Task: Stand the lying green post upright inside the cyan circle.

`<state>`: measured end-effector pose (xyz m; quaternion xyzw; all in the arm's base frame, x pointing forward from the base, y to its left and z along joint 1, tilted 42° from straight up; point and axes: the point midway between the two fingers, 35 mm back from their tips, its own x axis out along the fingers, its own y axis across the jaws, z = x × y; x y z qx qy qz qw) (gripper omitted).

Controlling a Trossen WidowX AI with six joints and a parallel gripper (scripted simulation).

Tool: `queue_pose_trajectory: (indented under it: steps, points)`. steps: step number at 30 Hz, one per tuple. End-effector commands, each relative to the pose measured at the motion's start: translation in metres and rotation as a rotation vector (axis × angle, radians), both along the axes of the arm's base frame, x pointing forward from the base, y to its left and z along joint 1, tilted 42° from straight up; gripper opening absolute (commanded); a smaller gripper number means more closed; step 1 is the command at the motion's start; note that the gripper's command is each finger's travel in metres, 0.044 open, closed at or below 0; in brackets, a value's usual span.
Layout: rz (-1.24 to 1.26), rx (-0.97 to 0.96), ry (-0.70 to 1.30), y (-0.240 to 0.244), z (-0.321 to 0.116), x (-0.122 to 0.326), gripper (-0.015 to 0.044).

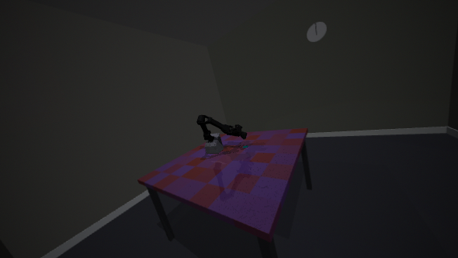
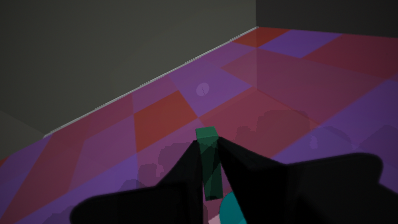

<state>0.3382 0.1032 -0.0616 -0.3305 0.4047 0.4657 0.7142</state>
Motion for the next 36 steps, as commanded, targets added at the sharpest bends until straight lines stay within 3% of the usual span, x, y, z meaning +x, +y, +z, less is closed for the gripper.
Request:
queue_pose_trajectory:
  steps: [1,36]
  points:
    - [0.014,0.026,-0.025,0.000,0.003,-0.002,0.0023]
    - [0.107,0.195,-0.229,-0.007,0.028,-0.008,0.0023]
